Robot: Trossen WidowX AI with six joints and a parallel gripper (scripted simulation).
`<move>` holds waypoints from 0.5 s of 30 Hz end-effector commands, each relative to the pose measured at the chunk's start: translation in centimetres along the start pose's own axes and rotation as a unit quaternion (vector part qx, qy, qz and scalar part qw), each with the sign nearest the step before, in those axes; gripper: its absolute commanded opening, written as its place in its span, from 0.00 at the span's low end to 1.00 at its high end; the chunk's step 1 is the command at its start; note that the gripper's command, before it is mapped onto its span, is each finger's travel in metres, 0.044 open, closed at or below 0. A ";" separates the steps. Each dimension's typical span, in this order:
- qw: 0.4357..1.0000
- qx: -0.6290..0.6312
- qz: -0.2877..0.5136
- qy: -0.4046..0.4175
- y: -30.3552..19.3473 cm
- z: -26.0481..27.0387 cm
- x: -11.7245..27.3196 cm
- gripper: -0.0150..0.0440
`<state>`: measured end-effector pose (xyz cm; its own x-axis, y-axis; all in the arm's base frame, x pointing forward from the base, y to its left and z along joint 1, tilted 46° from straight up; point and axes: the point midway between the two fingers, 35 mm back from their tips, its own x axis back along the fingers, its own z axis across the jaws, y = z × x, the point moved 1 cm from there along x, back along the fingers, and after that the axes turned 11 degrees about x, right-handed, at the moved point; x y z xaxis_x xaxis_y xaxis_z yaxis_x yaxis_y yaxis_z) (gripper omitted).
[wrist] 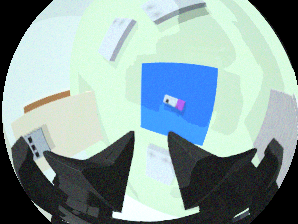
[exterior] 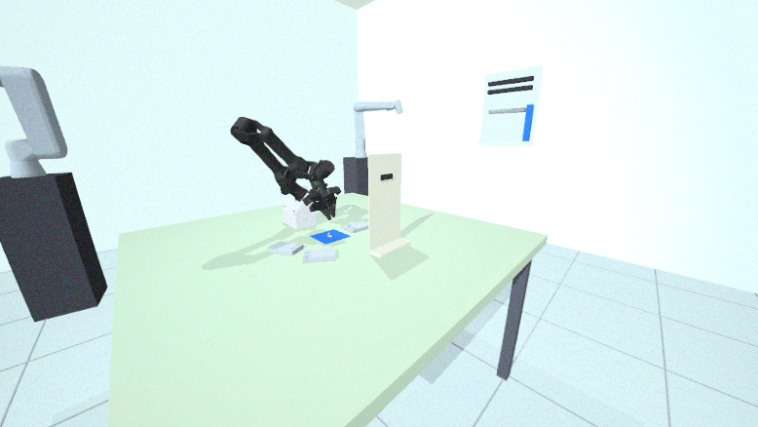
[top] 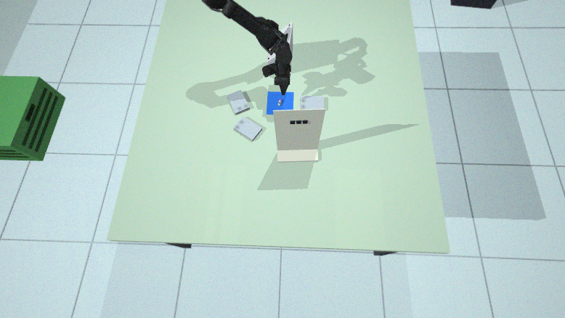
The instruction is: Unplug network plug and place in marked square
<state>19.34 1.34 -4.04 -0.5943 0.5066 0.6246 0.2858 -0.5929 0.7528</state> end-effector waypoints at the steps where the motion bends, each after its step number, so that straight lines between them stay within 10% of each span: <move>1: 1.000 -0.005 -0.002 0.002 0.1 0.4 0.3 0.52; 15: 1.000 -0.005 -0.003 0.002 0.2 0.8 1.2 0.52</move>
<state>19.19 2.07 -3.27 -0.5954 0.5075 0.6228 0.2835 -0.5926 0.7539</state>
